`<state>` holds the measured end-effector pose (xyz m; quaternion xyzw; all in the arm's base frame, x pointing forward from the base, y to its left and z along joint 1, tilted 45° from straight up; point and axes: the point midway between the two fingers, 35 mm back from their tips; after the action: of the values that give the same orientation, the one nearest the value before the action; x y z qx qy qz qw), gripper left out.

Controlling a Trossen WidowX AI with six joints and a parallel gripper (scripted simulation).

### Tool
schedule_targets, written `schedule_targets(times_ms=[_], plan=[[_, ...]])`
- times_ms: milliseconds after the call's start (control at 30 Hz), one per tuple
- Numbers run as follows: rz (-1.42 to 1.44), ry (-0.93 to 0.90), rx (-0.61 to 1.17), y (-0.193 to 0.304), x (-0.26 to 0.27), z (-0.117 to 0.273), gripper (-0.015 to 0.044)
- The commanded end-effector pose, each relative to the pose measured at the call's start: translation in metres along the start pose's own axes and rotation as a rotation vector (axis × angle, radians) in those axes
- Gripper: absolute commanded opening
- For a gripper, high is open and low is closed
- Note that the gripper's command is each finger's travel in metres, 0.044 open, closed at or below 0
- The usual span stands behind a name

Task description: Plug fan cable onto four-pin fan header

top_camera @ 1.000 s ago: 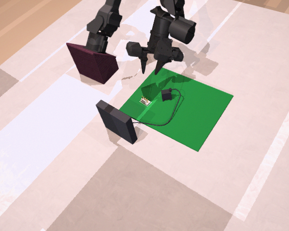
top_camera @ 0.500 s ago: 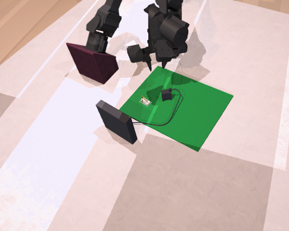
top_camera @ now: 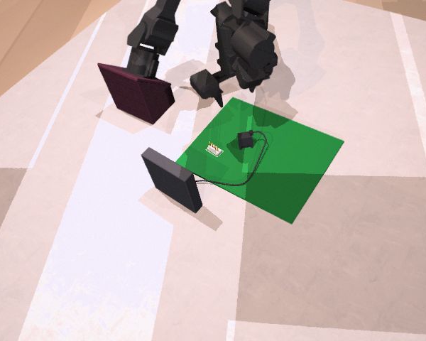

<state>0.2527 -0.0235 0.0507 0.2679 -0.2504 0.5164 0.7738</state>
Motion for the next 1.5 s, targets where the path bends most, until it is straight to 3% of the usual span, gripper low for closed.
schedule_targets(times_ms=[0, 400, 767, 1067, 1467], plan=[[0.224, 0.003, -0.011, -0.016, -0.009, 0.017, 0.0440], [1.134, -0.008, -0.033, -0.055, -0.048, 0.078, 0.0440], [1.147, -0.007, -0.034, -0.056, -0.049, 0.077, 0.0440], [1.148, -0.010, -0.036, -0.058, -0.046, -0.018, 0.0440], [1.148, -0.011, -0.036, -0.058, -0.046, -0.031, 0.0440]])
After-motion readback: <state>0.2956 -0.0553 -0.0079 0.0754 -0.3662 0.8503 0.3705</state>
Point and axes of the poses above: the point midway between the two fingers, 35 mm back from their tips, its own z axis back along the fingers, its own x axis across the jaws, y = z × x, and after that the axes turned 12 degrees about z, right-handed
